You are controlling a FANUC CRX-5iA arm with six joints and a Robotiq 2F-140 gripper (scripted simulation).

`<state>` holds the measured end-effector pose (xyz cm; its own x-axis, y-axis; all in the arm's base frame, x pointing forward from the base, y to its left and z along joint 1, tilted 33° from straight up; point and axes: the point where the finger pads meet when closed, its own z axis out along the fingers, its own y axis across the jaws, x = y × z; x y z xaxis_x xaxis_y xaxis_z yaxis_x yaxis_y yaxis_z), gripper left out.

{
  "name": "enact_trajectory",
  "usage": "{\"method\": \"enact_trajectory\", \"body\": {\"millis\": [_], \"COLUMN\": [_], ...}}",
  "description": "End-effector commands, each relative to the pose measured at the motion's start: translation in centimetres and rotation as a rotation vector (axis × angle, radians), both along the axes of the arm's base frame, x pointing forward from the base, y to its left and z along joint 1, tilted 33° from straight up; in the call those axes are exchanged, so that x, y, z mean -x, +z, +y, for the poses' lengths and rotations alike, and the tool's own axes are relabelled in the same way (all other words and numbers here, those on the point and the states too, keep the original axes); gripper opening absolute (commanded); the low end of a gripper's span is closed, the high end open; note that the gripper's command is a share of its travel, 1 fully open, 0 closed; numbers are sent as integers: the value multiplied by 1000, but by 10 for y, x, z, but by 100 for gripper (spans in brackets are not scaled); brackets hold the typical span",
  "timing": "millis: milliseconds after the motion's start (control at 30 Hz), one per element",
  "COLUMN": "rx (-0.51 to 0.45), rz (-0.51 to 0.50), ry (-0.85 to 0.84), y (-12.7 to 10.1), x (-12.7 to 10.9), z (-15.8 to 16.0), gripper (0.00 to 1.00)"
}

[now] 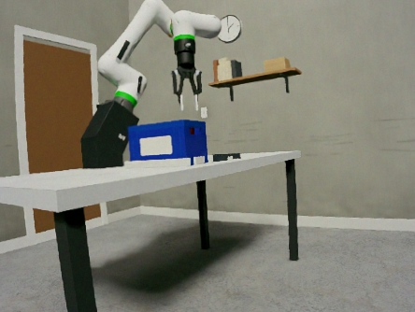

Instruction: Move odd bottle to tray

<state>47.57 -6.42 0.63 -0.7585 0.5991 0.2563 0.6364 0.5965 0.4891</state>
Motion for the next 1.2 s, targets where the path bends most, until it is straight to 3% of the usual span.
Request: {"method": "enact_trajectory", "body": {"millis": [0, 100, 133, 1167], "rx": [1, 1, 1, 1], "rz": [-1, -1, -1, -1], "ry": [-1, -1, -1, -1], "y": [1, 2, 2, 2], "x": [0, 0, 0, 0], "z": [-1, -1, -1, -1], "gripper": [44, 44, 10, 10]}}
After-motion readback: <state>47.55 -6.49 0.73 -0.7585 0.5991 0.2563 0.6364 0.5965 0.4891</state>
